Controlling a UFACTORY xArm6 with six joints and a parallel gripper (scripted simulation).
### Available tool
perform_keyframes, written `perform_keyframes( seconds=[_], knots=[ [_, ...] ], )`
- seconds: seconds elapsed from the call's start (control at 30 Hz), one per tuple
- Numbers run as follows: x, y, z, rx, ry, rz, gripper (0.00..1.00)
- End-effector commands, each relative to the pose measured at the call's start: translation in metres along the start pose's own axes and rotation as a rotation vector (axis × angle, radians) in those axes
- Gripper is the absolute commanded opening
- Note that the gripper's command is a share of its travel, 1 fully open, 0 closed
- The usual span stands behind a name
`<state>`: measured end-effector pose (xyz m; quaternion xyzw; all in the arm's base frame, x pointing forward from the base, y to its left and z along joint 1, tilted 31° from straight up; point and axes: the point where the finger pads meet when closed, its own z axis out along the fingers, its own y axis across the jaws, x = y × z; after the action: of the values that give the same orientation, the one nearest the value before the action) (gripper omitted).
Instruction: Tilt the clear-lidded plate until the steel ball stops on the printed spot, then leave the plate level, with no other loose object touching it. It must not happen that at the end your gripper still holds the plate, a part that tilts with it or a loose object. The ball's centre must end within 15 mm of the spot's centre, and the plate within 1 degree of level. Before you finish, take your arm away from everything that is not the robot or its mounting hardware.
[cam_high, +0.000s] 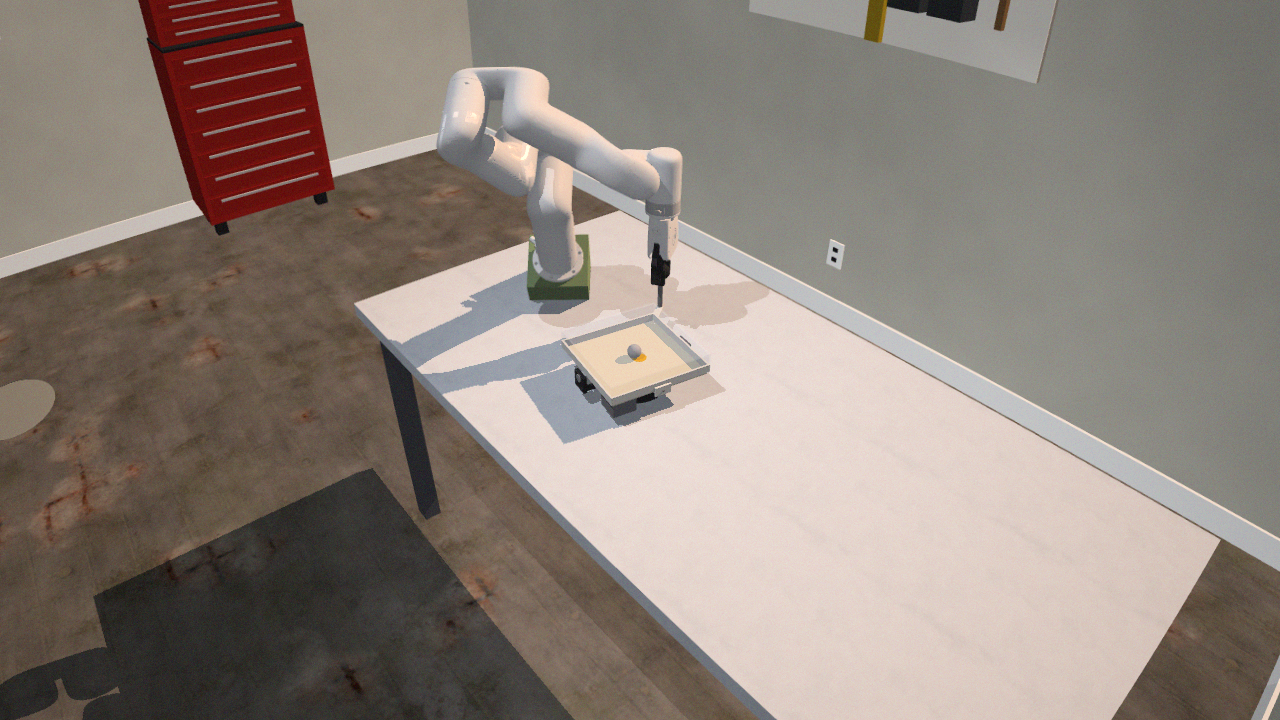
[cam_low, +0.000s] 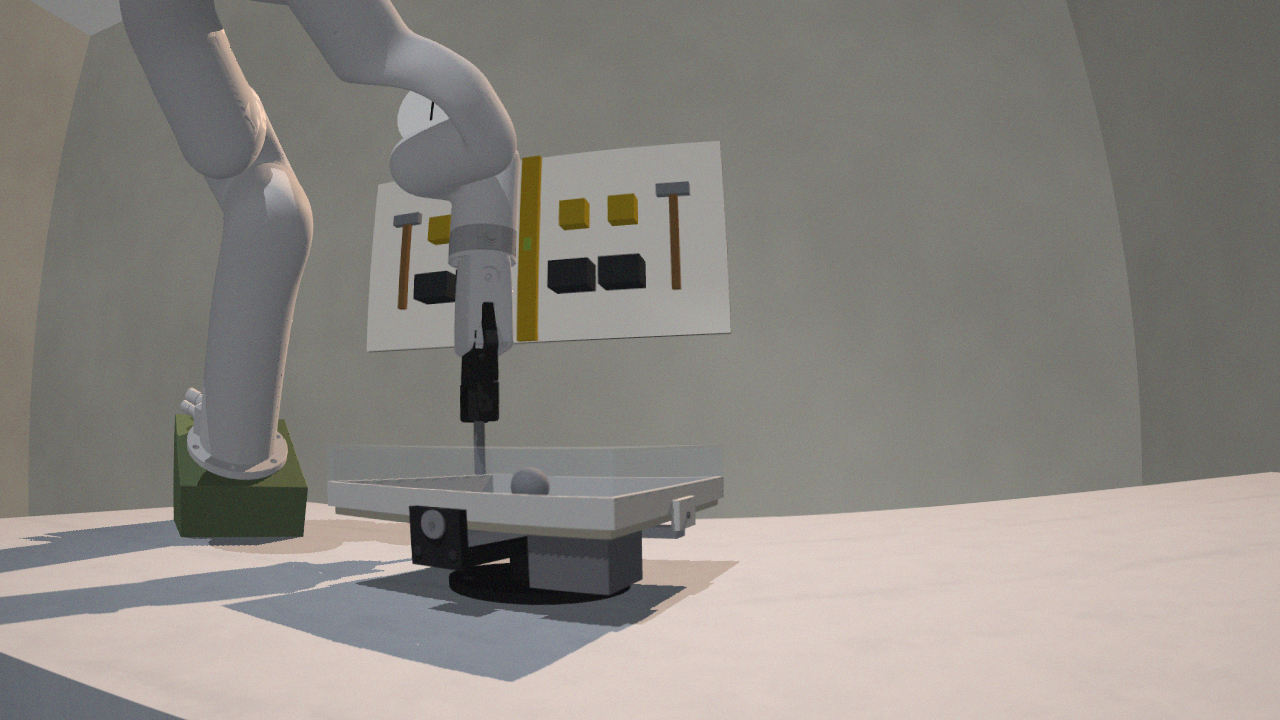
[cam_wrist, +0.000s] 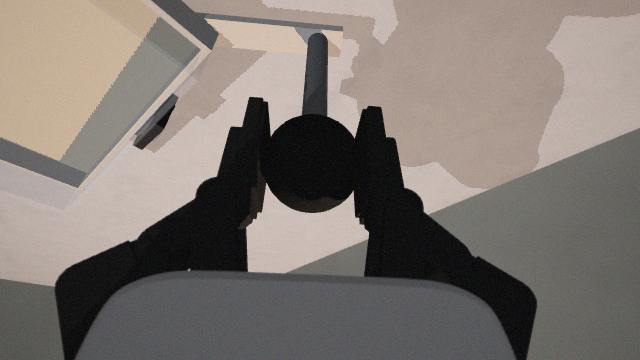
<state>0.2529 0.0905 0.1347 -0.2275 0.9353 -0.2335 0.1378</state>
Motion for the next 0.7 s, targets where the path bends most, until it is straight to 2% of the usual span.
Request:
perform_keyframes(
  seconds=[0.0, 0.67],
  knots=[
    [-0.0011, -0.0001, -0.0006, 0.000, -0.003, 0.001, 0.00],
    [-0.0013, 0.0003, 0.0002, 0.000, -0.003, 0.001, 0.00]
  ],
)
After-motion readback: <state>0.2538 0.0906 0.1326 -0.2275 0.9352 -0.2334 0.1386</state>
